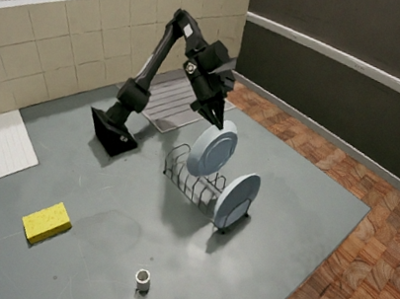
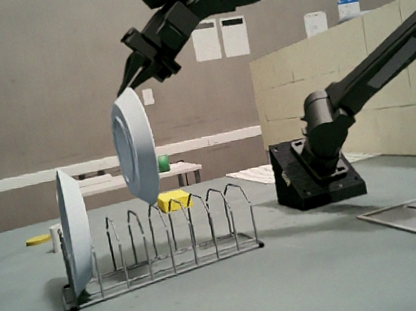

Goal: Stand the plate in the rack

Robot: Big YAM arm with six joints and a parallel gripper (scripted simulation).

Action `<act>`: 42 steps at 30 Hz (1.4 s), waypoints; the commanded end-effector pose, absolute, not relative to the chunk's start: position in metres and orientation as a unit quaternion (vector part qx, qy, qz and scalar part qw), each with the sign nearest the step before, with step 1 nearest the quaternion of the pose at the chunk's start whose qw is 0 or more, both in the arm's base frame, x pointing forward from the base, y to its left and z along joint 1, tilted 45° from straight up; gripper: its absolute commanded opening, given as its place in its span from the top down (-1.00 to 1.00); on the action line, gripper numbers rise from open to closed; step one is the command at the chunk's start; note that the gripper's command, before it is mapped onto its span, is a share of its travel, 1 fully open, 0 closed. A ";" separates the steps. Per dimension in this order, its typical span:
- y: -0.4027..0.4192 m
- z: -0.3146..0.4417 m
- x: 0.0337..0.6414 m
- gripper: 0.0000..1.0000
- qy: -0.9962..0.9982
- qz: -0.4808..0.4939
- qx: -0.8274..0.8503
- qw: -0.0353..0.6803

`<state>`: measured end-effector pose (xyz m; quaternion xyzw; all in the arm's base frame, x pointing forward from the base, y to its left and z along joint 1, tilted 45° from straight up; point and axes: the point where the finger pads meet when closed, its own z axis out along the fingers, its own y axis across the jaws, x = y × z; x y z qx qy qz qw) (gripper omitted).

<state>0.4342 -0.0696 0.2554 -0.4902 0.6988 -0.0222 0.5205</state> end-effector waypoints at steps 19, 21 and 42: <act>-0.070 0.281 0.440 1.00 0.681 -0.053 -0.494 0.537; -0.070 0.277 0.439 1.00 0.684 -0.052 -0.492 0.536; -0.055 0.270 0.444 1.00 0.679 -0.059 -0.492 0.542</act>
